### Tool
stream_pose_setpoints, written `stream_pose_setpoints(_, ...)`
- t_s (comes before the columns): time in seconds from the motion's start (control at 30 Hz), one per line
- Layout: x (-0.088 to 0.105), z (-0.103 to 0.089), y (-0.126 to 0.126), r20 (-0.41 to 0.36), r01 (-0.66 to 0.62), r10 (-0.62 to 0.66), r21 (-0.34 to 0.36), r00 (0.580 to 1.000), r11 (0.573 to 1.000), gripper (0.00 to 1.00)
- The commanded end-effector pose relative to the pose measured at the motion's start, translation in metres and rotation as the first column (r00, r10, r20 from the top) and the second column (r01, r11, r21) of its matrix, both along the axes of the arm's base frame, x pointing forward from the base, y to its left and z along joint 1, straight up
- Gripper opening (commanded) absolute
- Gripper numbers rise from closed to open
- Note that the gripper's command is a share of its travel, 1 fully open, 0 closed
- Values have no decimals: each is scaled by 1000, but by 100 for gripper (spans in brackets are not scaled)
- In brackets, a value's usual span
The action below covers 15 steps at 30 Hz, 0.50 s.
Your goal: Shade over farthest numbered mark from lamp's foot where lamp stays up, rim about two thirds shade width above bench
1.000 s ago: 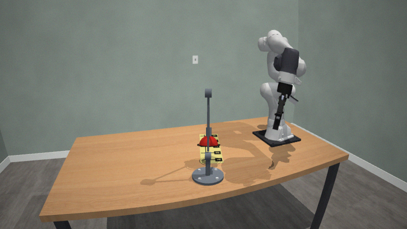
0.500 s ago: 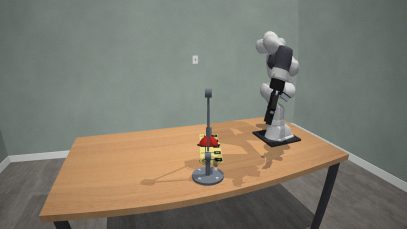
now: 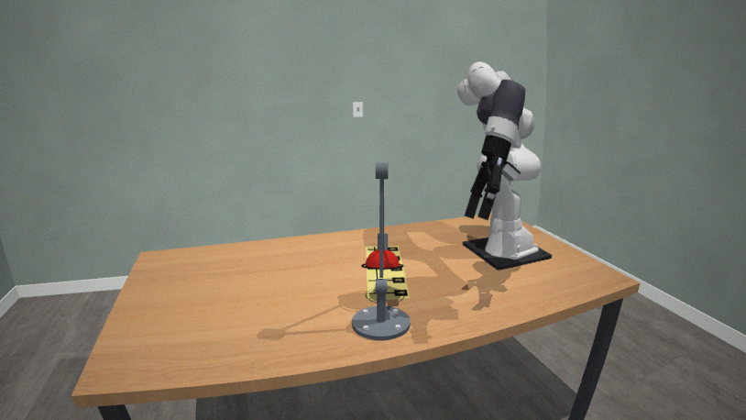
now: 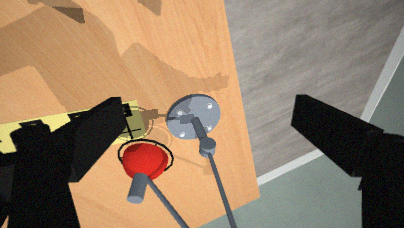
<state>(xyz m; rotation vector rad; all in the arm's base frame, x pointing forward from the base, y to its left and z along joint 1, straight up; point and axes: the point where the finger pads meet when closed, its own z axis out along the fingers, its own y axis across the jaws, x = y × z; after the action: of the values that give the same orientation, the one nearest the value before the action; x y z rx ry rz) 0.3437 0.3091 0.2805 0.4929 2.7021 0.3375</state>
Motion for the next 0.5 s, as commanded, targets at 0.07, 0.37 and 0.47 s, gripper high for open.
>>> stream_pose_setpoints(0.07,23,14,-7,55,-128,130,-28,990,991,100)
stream_pose_setpoints(0.37,45,30,-10,117,-219,222,-34,968,975,100)
stream_pose_setpoints(0.47,53,38,-8,147,-261,264,-37,953,965,100)
